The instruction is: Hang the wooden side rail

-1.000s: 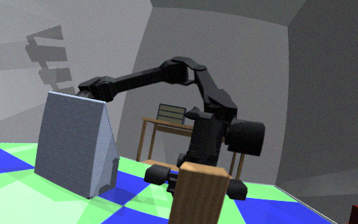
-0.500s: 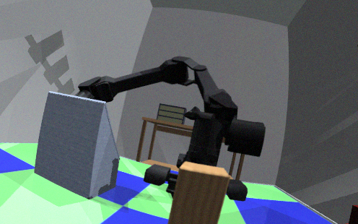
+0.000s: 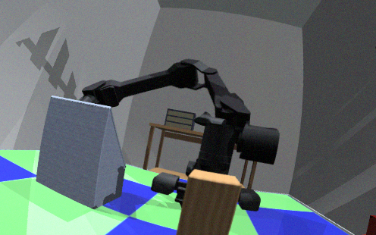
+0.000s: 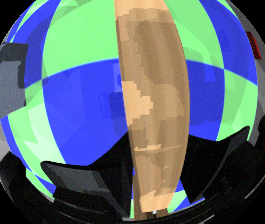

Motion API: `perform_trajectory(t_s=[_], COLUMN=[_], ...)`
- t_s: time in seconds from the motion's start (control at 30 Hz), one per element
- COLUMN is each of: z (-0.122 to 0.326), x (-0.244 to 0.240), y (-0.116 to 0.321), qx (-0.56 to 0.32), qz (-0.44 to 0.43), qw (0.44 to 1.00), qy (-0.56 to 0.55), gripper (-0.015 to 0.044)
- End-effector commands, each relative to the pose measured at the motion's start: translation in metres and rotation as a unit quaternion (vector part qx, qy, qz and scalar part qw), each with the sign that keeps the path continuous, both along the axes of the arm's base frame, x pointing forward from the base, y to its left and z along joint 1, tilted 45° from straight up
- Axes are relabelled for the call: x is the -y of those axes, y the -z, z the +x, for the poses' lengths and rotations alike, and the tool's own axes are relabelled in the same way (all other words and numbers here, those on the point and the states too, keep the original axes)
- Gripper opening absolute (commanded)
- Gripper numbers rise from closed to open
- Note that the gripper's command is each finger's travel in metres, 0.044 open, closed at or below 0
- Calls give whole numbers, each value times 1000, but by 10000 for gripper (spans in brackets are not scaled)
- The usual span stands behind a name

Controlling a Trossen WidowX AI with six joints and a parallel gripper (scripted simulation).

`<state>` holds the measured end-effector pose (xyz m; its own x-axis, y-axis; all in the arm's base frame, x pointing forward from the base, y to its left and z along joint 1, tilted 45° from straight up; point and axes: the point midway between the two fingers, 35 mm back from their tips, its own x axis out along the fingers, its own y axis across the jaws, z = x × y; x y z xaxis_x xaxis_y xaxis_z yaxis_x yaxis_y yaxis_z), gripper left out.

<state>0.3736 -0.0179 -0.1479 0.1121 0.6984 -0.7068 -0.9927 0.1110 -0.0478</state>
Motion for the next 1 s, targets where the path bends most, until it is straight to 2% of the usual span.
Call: perform_trajectory(t_s=[0.0,0.97], z=[3,1], x=[9,9], y=[-2,2], qx=[5,5], qz=[-3,-3], qw=[1000,1000], qy=[7,7], gripper=[0,0])
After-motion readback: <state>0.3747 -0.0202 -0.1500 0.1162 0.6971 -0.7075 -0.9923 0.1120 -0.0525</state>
